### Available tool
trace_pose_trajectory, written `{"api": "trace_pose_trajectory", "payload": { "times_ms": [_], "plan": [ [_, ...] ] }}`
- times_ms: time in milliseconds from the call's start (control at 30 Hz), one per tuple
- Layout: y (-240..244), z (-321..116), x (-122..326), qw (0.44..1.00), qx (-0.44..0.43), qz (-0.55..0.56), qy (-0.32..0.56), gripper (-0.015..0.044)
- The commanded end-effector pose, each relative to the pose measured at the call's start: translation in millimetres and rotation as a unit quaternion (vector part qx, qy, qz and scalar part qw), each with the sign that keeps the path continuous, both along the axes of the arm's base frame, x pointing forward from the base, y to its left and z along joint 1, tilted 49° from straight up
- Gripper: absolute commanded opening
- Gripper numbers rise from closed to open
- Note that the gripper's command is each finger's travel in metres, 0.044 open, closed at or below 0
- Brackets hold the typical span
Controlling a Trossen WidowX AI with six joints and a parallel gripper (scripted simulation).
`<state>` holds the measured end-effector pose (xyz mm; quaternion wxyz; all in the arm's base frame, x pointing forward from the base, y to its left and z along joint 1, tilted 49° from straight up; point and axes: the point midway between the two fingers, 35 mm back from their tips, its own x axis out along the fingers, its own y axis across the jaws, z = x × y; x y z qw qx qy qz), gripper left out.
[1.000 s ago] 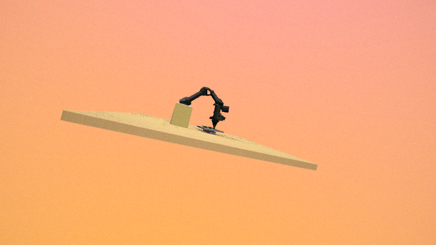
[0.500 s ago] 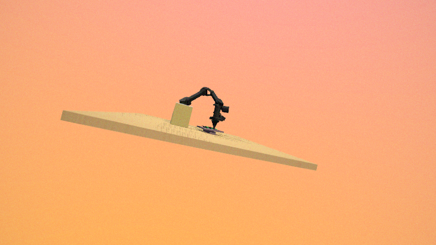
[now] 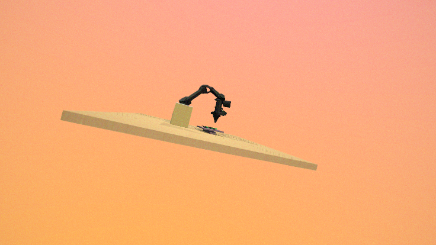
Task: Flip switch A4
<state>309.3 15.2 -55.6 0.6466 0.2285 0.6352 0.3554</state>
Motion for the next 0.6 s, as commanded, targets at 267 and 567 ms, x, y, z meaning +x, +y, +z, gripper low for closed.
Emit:
{"api": "trace_pose_trajectory", "payload": {
  "times_ms": [267,567],
  "plan": [
    [11.7,48.5,-37.4,1.000,-0.002,0.004,-0.001,0.0000],
    [11.7,48.5,-37.4,1.000,-0.002,0.004,-0.001,0.0000]
  ]
}}
